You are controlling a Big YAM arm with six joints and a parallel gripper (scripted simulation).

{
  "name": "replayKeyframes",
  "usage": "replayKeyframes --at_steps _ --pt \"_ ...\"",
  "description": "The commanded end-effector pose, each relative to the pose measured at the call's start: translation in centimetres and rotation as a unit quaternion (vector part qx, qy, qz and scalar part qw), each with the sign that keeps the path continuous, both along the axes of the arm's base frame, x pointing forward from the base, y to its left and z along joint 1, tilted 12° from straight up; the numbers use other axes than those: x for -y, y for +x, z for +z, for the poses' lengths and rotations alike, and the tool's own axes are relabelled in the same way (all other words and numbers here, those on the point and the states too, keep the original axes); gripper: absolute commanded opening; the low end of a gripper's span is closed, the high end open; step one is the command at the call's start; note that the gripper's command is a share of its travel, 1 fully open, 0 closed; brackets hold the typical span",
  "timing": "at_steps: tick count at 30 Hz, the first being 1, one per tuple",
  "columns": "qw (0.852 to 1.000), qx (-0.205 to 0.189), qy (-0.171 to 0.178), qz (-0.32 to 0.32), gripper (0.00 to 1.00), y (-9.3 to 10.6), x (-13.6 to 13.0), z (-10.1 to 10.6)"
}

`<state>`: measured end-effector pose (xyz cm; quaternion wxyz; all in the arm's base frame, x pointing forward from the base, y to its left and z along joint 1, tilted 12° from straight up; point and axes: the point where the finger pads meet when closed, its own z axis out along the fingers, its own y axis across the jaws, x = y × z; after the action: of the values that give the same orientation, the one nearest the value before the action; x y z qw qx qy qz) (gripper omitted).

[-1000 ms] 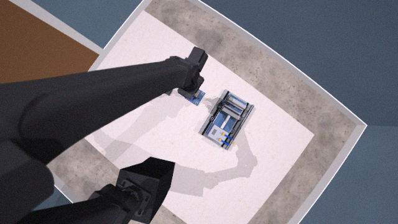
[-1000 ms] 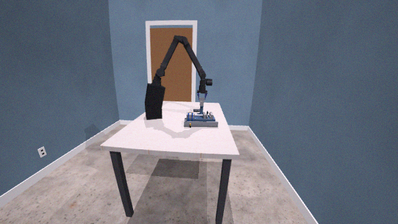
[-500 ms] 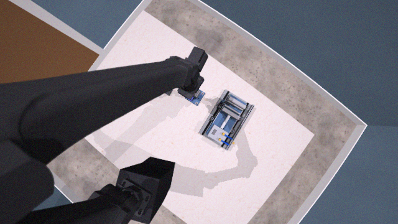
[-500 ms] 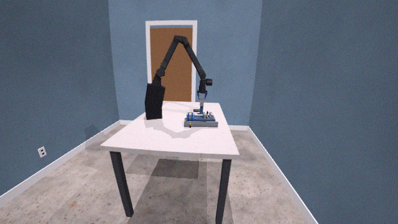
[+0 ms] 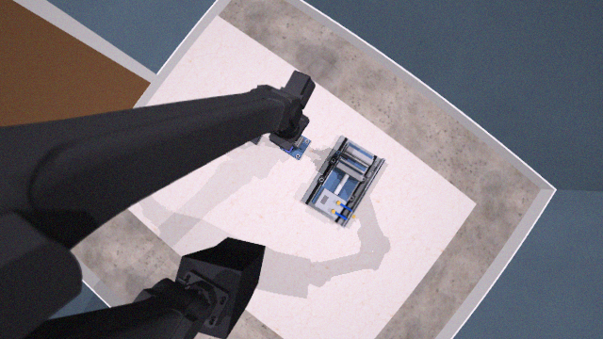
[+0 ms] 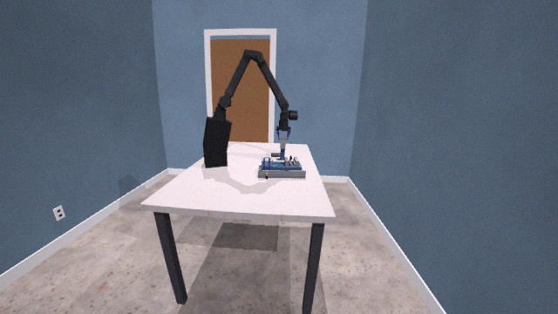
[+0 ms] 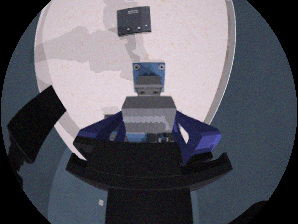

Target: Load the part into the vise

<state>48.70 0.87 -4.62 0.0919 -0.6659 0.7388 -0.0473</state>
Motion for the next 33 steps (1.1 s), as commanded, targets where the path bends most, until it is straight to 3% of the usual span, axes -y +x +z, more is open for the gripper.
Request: replayKeyframes --at_steps 1,13,14,28,30,31,33 --pt "1.0 0.017 0.0 0.003 0.0 0.9 0.5 1.1" --pt "1.0 0.017 0.0 0.003 0.0 0.8 0.5 1.4" --pt "1.0 0.008 0.0 0.003 0.0 0.5 0.5 0.8" --pt "1.0 0.009 0.0 0.002 0.0 -0.1 0.6 2.6" --pt "1.0 0.009 0.0 0.002 0.0 -0.1 0.6 2.6" --pt "1.0 -0.005 0.0 0.003 0.0 -0.6 0.6 1.4" --pt "1.0 0.009 0.0 0.002 0.0 -0.2 0.6 3.0"
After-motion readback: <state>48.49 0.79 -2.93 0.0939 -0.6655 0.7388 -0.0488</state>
